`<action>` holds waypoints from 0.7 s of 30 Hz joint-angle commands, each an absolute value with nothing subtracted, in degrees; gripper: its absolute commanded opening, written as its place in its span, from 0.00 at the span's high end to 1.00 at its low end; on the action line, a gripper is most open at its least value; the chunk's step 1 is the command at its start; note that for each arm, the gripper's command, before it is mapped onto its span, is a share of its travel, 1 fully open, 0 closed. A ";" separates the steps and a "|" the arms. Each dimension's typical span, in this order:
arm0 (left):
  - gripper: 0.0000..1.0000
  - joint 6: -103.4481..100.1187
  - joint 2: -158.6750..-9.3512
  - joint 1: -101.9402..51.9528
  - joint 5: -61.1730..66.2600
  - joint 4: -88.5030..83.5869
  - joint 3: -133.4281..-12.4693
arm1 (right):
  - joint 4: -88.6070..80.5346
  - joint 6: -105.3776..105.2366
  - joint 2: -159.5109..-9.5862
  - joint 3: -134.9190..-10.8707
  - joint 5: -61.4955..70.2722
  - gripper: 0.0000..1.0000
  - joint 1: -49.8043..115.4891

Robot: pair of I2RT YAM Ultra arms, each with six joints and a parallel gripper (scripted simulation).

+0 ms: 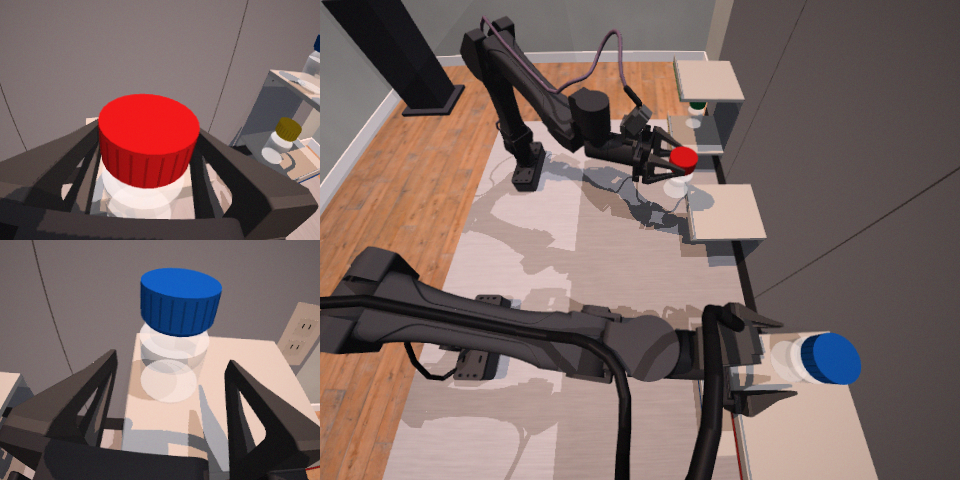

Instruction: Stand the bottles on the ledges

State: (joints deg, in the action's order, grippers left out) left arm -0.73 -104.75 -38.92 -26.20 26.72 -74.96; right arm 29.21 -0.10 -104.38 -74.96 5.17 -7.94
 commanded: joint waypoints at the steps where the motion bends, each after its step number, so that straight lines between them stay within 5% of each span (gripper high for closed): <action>1: 0.50 -0.49 -103.87 -39.18 -25.13 27.67 -77.32 | 27.91 0.00 -105.59 -78.11 4.42 0.19 -7.36; 21: 0.50 -0.98 -117.71 -35.48 -21.66 25.24 -94.57 | 25.94 -0.01 -111.31 -85.85 4.11 0.19 -7.05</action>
State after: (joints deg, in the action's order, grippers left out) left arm -0.73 -117.19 -36.47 -22.90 24.64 -90.78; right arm 26.79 -0.10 -110.54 -83.05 4.78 -7.64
